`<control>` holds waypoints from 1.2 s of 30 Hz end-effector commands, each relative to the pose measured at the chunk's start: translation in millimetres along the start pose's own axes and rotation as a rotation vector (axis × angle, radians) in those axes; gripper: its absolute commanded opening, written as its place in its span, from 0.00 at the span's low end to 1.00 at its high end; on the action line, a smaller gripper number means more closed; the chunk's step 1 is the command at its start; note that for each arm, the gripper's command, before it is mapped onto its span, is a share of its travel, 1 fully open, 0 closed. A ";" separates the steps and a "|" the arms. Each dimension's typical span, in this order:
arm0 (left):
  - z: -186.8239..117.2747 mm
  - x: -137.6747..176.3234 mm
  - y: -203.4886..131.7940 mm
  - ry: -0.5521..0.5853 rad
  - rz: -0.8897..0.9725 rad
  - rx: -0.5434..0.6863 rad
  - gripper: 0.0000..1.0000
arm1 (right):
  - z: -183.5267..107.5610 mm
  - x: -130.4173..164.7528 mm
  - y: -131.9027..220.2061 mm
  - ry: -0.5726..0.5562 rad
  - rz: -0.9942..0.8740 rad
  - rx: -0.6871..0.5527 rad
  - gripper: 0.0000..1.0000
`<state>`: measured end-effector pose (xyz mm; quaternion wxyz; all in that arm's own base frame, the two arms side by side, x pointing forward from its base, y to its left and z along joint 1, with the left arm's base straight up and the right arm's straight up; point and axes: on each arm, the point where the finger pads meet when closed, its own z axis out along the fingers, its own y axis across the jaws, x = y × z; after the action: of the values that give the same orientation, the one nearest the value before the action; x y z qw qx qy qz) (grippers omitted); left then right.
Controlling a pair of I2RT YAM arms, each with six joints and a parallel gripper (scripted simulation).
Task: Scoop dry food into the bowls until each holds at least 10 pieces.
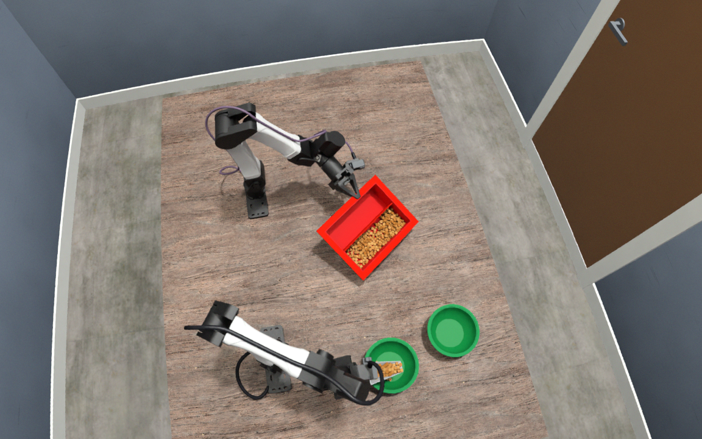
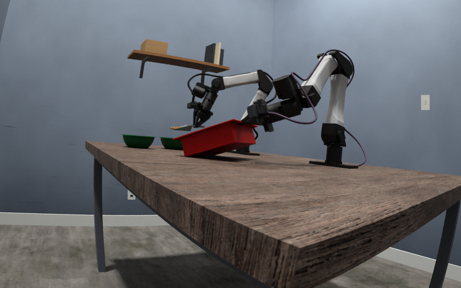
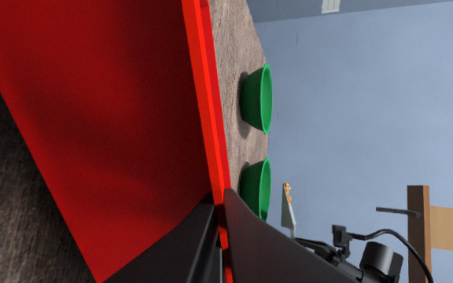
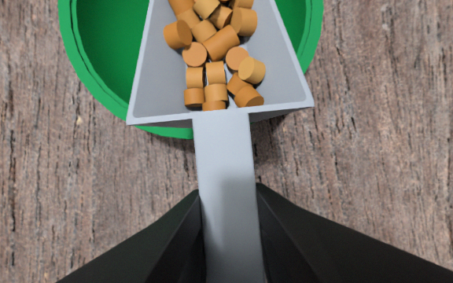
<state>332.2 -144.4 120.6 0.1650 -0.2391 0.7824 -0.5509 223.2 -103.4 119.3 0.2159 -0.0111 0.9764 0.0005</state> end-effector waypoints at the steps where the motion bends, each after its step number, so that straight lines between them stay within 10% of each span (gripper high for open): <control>1: -3.9 -7.6 -35.0 -0.015 0.116 0.075 0.00 | -11.4 -14.8 -11.0 -0.033 -0.036 0.036 0.00; 36: -3.9 -7.6 -35.0 -0.015 0.116 0.075 0.00 | -17.1 -28.9 -23.9 0.018 -0.236 0.044 0.00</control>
<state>332.2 -144.4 120.6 0.1650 -0.2391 0.7824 -0.5509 234.2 -118.8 131.9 0.1951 -0.1025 0.9751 -0.0255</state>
